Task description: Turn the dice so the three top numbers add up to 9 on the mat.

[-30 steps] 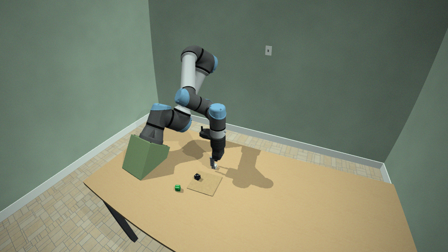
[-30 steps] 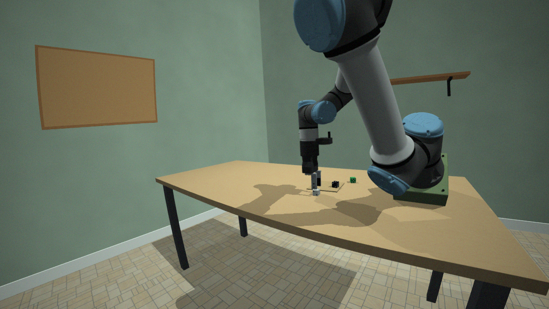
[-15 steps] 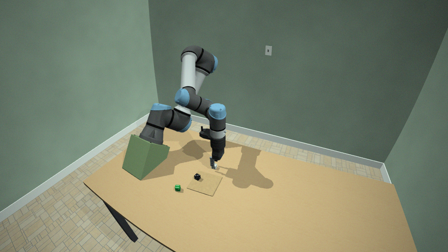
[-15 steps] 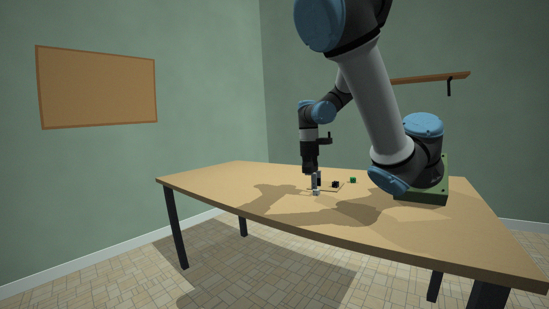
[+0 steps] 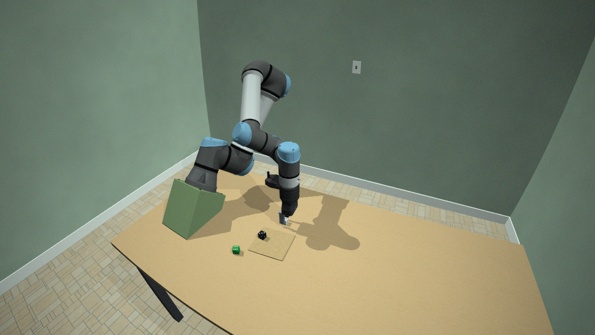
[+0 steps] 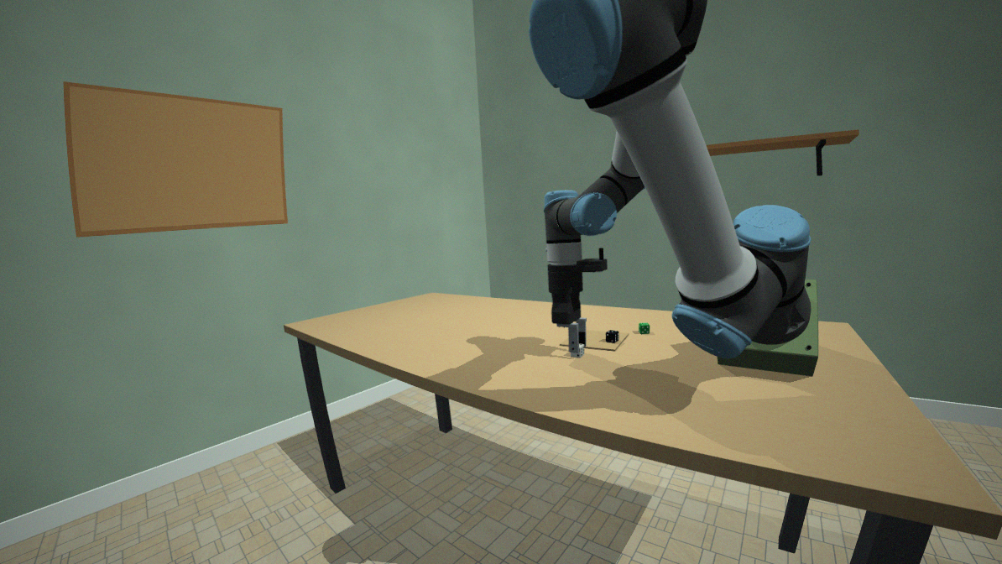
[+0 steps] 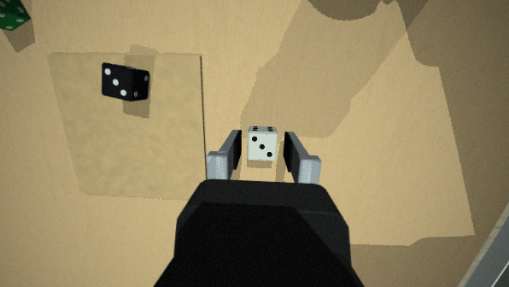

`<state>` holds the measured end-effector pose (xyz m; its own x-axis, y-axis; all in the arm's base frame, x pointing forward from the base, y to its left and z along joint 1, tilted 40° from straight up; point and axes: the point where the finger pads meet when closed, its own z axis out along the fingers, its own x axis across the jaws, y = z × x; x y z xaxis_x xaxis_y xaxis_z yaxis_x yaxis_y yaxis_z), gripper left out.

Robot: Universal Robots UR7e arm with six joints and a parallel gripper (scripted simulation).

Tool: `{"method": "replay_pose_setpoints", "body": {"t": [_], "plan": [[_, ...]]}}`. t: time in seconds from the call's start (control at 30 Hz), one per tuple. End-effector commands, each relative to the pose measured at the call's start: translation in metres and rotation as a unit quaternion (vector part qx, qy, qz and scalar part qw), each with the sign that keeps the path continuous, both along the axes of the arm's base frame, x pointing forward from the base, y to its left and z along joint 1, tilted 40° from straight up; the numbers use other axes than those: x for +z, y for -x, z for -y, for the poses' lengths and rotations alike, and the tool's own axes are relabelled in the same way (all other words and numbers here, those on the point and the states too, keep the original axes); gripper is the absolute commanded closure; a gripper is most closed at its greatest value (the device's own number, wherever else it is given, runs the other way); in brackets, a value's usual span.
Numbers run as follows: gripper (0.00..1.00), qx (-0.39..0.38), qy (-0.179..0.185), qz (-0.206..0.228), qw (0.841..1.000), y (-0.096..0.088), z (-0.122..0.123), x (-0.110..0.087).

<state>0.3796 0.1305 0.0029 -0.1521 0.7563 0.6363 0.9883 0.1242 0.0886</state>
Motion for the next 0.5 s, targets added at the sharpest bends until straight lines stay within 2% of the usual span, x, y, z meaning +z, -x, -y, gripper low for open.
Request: {"method": "replay_pose_setpoints", "body": {"t": [0.0, 0.47], "plan": [[0.21, 0.0, 0.0, 0.001, 1.0, -0.0008, -0.0048, -0.0062], [0.21, 0.0, 0.0, 0.001, 1.0, -0.0007, -0.0089, -0.0111]]}}
